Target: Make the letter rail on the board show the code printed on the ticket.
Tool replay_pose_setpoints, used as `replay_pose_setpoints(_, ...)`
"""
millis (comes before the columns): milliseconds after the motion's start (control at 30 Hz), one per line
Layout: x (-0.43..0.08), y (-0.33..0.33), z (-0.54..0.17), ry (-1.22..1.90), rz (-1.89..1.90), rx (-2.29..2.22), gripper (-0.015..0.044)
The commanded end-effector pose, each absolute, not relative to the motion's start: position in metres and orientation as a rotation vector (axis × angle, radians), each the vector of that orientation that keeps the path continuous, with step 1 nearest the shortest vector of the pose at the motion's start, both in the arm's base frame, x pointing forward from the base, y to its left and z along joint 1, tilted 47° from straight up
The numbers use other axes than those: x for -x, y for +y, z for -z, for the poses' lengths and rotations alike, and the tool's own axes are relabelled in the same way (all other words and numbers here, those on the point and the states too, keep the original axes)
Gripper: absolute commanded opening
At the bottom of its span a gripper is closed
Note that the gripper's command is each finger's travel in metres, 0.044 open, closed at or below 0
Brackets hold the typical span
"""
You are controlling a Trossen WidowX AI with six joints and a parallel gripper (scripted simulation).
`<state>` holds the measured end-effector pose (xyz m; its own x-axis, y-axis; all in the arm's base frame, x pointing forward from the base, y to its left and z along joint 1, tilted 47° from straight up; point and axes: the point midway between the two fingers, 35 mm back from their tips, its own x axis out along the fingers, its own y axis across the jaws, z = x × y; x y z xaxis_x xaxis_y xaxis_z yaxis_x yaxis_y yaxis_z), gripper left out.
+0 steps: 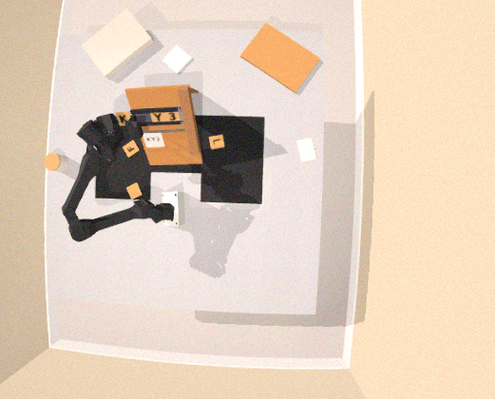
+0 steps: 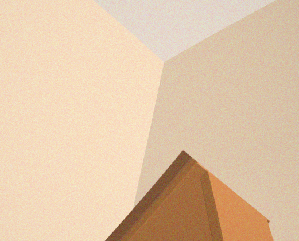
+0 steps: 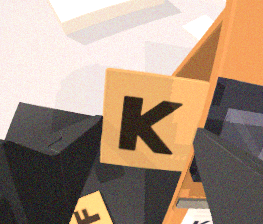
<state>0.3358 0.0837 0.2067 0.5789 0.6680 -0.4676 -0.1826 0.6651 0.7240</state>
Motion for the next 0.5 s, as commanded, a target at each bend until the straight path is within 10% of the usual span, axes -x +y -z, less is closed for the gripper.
replay_pose_setpoints(0, -0.335, 0.0831, -0.2013, 0.817, -0.546, -0.678, 0.0)
replay_pose_setpoints(467, -0.3362, 0.0785, -0.1962, 0.817, -0.546, -0.678, 0.0)
